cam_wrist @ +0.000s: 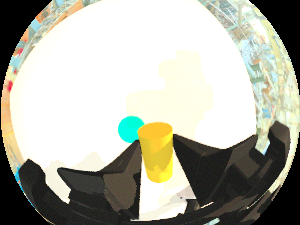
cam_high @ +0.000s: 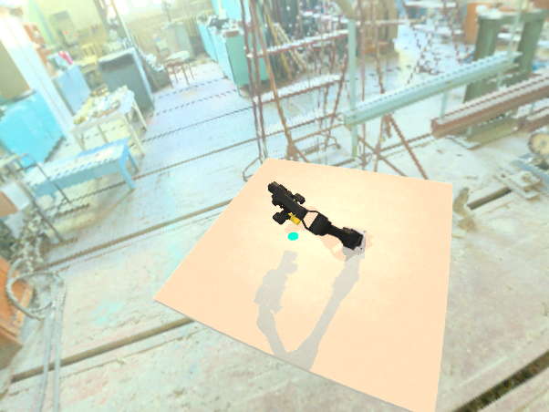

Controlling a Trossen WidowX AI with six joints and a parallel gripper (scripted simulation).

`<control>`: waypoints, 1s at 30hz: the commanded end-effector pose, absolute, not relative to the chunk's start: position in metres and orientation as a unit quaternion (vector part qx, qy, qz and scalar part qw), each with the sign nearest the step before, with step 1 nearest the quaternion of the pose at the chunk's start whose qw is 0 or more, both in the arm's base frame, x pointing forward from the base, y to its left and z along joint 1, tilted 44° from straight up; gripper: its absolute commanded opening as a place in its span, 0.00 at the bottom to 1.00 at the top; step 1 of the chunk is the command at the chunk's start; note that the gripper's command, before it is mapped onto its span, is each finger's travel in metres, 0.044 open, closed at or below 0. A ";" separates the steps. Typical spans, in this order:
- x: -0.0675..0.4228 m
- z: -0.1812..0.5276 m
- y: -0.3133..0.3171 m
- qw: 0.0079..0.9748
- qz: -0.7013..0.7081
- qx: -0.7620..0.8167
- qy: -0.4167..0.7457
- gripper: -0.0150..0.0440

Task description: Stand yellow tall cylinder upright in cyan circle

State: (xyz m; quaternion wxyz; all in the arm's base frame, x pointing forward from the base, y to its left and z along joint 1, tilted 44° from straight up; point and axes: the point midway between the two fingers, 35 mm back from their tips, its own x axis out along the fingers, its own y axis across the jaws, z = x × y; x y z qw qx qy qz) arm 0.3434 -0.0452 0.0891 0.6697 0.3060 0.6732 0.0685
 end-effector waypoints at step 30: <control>0.346 0.076 -0.044 0.730 0.008 0.272 0.626 0.43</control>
